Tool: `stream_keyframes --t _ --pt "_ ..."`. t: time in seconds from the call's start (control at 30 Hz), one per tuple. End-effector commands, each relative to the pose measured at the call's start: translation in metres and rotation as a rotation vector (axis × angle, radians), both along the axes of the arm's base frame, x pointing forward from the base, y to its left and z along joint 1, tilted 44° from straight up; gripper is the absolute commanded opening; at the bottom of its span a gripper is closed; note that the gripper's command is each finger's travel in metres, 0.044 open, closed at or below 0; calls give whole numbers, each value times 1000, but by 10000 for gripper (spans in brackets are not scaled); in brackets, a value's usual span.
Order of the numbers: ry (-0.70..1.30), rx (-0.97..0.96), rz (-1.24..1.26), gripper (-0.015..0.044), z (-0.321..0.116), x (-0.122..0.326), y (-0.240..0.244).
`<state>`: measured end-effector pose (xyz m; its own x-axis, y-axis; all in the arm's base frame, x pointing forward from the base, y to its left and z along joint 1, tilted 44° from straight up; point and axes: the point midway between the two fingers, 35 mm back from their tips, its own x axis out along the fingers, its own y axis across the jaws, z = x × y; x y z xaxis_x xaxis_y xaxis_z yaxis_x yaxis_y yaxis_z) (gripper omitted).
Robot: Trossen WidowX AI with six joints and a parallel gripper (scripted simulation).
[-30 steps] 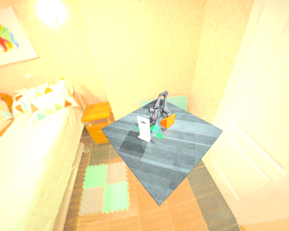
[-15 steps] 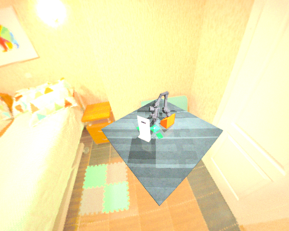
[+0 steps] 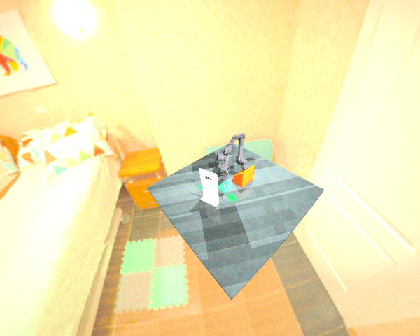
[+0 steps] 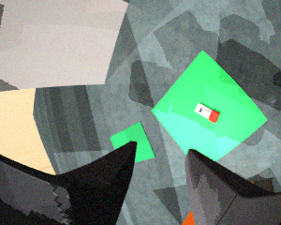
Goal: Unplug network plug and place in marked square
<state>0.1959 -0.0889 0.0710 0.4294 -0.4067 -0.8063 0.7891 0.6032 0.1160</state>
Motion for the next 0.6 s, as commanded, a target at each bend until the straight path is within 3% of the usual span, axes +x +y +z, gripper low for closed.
stream_keyframes --t 0.0,0.57 --pt "3 5 -5 156 6 2 6" --pt "10 13 -10 156 36 8 36"
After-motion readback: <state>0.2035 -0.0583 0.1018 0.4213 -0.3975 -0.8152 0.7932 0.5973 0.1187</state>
